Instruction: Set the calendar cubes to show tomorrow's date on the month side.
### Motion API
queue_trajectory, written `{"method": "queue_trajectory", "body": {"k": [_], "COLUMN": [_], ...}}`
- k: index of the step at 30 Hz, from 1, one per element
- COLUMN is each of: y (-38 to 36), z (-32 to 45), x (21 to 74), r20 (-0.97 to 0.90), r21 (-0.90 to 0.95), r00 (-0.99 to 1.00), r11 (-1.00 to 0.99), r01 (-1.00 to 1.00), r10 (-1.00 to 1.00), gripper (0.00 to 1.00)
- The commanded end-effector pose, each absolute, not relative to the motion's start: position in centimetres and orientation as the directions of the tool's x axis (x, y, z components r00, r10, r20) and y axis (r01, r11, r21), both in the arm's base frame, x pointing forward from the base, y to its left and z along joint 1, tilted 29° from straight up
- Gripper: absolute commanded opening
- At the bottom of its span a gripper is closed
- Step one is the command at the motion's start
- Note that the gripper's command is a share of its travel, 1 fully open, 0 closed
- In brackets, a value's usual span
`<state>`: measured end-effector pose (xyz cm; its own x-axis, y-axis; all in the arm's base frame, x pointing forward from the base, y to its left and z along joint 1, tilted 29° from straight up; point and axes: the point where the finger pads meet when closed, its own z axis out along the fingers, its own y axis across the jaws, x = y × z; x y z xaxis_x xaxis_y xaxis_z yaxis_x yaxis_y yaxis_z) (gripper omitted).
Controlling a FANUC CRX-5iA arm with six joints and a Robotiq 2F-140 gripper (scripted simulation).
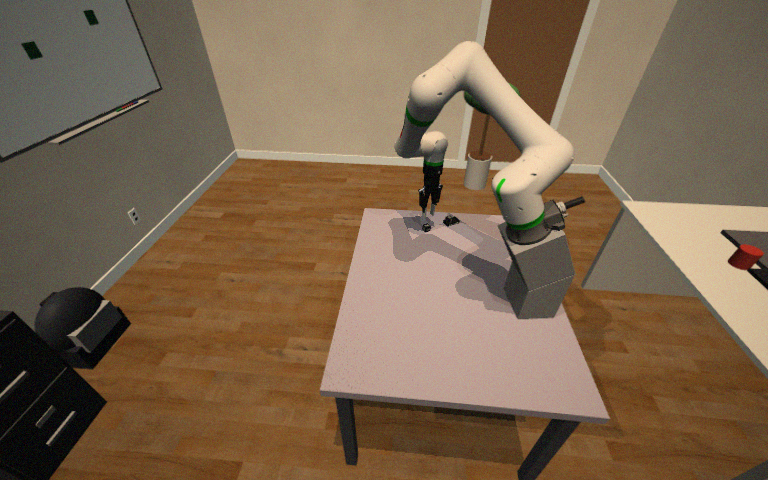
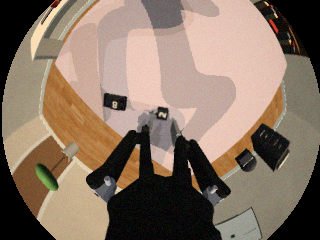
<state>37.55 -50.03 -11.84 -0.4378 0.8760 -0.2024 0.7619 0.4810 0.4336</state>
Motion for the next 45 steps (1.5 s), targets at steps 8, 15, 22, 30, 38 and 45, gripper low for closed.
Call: {"method": "queue_trajectory", "body": {"k": [8, 15, 22, 30, 38, 45], "y": [-50.1, -50.1, -50.1, -50.0, -50.0, -50.0], "z": [-11.8, -11.8, -12.0, -12.6, -13.3, -14.2], "x": [37.5, 37.5, 37.6, 38.0, 38.4, 38.9], "r20": [-0.203, -0.203, -0.203, -0.202, -0.202, -0.202], "r21": [0.433, 0.433, 0.433, 0.433, 0.433, 0.433], "r00": [-0.438, -0.438, -0.438, -0.437, -0.437, -0.437], "r11": [0.481, 0.481, 0.481, 0.481, 0.481, 0.481], "r01": [0.762, 0.762, 0.762, 0.762, 0.762, 0.762], "r10": [0.876, 0.876, 0.876, 0.876, 0.876, 0.876], "gripper": [0.36, 0.36, 0.36, 0.36, 0.36, 0.36]}}
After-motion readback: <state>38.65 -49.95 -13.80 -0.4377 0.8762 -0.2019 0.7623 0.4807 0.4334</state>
